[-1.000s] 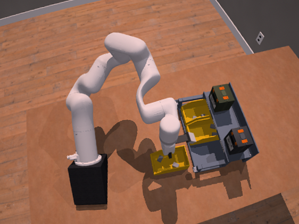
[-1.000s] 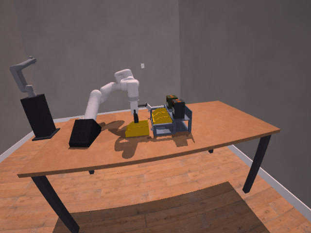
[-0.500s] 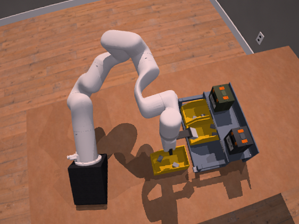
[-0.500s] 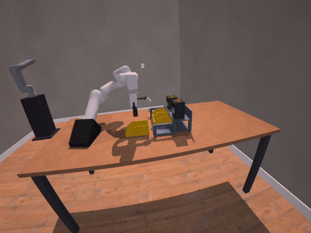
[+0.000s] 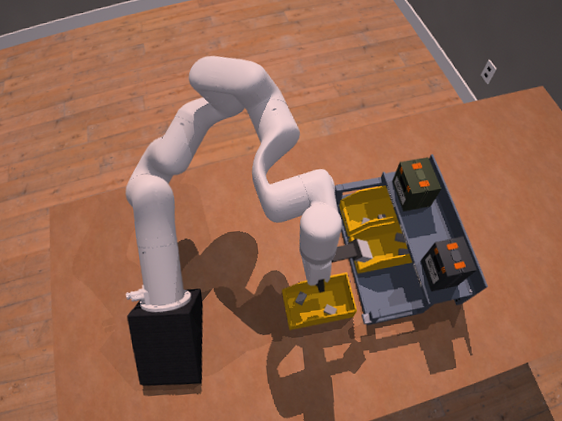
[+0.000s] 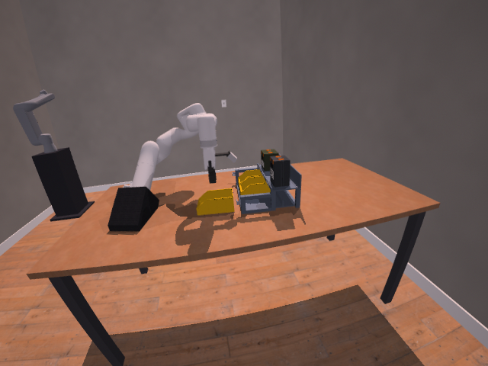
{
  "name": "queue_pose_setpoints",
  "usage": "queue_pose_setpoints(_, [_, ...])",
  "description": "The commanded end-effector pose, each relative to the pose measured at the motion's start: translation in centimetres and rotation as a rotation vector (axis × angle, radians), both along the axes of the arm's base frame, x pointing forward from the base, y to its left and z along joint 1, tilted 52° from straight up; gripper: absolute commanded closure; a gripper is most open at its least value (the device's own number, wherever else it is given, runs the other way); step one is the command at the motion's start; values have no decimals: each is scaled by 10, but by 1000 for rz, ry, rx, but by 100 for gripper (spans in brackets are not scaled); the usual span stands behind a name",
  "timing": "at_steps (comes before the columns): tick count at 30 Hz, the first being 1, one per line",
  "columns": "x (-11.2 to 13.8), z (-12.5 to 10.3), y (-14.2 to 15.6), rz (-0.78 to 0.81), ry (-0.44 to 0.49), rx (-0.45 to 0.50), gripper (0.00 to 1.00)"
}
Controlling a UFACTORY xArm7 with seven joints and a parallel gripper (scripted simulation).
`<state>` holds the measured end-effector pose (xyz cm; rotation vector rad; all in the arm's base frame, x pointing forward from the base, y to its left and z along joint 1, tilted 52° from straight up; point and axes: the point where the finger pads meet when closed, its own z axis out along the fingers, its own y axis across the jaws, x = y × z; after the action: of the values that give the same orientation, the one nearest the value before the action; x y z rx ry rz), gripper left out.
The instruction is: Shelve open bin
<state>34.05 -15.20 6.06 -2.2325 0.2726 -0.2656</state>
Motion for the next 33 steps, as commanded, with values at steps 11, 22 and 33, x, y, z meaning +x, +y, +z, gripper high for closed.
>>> queue_pose_setpoints(11, [31,-10,-25,-164,189,71,67])
queue_pose_setpoints(22, [46,-16,-37,-225,258,95,67])
queue_pose_setpoints(33, [71,-25,-57,-322,372,140,67])
